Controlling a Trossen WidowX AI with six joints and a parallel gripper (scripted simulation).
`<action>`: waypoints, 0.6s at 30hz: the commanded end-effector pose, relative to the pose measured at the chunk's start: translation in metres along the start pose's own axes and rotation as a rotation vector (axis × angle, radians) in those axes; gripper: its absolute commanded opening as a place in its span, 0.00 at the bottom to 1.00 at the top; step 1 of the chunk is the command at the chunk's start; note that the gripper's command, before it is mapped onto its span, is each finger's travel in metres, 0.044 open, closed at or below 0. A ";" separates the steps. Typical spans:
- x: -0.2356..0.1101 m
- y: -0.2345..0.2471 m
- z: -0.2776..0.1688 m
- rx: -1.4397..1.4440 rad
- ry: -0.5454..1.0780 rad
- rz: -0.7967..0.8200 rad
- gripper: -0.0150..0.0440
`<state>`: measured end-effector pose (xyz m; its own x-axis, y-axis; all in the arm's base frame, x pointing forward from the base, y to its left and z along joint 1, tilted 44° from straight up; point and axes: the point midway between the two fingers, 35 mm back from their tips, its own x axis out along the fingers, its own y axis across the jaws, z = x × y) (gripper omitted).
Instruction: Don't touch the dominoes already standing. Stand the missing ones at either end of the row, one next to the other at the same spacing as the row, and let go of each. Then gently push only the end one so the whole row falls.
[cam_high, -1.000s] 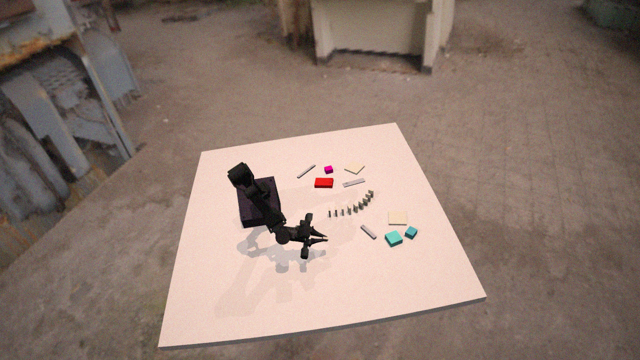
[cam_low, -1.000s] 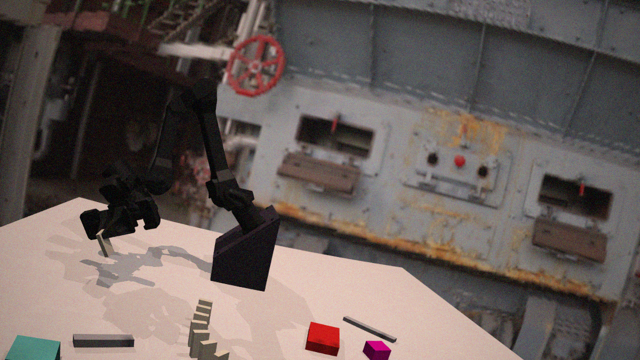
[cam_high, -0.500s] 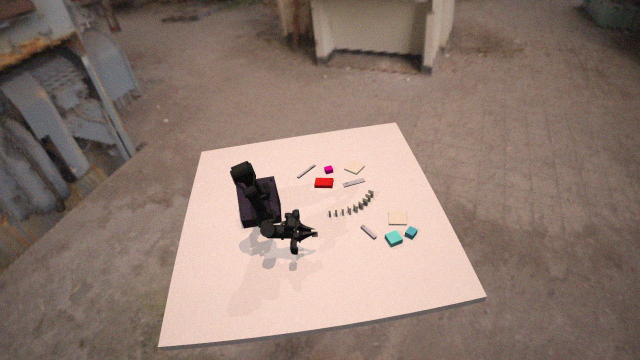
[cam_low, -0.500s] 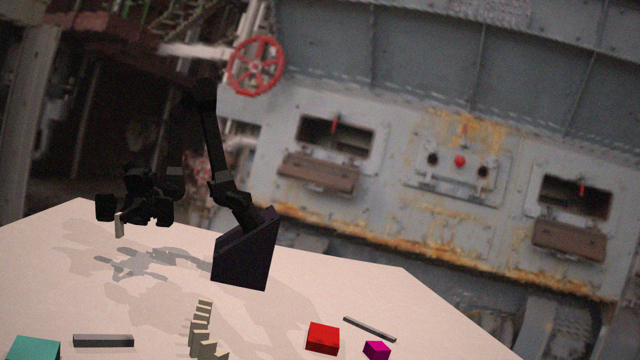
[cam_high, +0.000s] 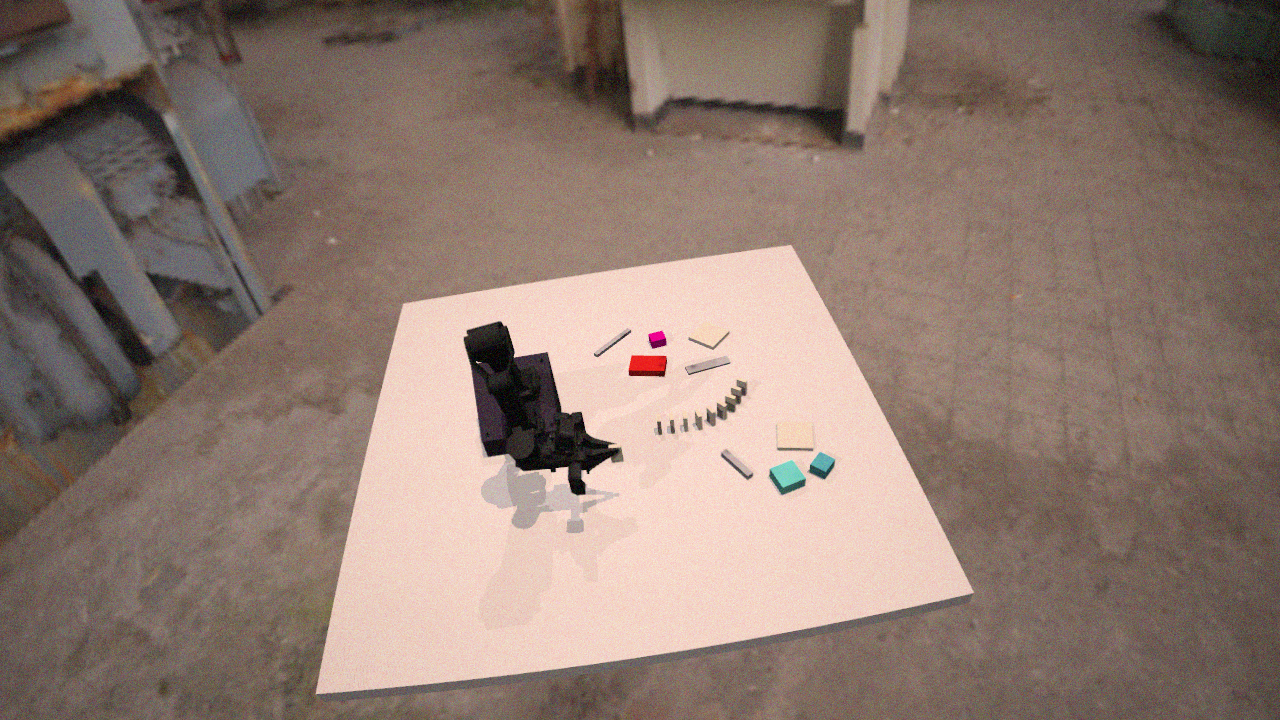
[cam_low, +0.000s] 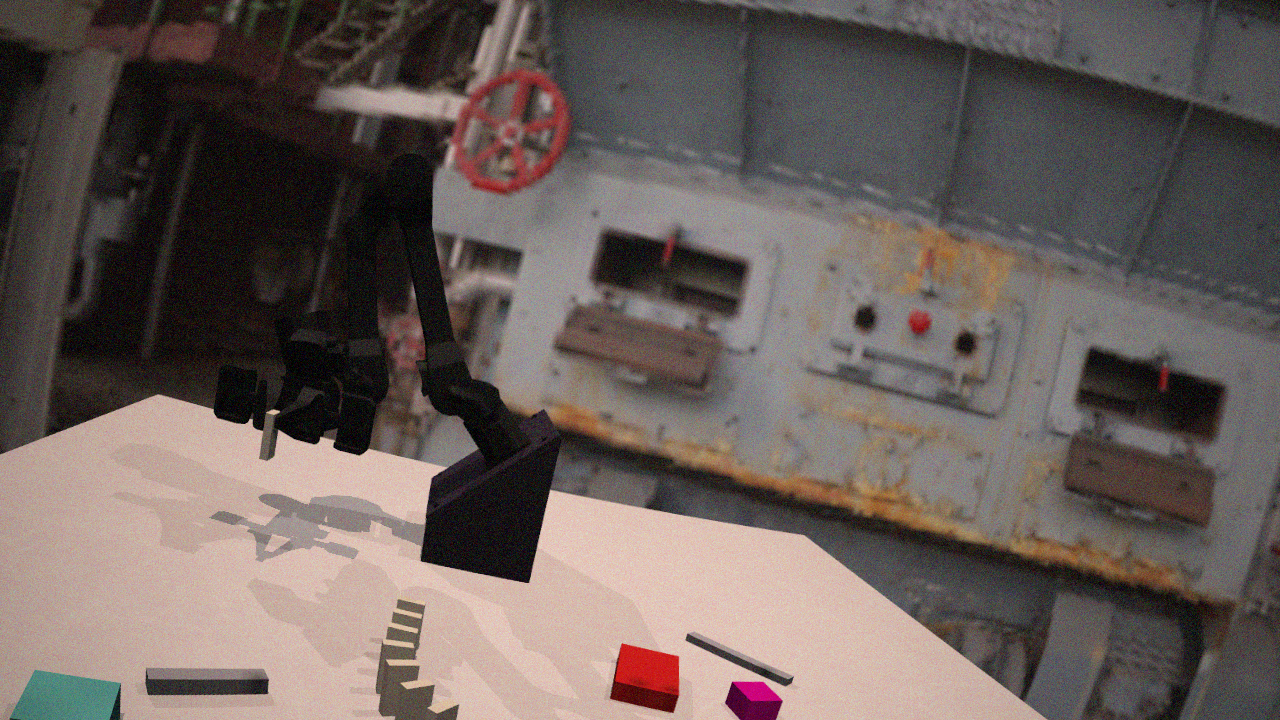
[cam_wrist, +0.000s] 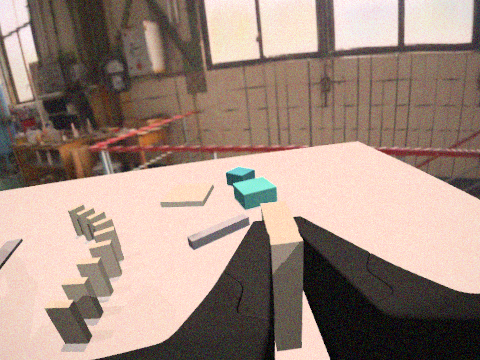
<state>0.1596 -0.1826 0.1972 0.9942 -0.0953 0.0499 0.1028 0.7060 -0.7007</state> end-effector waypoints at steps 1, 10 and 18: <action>-0.001 0.004 0.001 -0.008 -0.002 0.007 0.30; -0.001 0.004 0.001 -0.008 -0.002 0.007 0.30; 0.000 0.000 -0.011 -0.010 0.002 0.009 0.30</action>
<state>0.1590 -0.1844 0.1912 0.9946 -0.0933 0.0446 0.0977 0.7078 -0.6997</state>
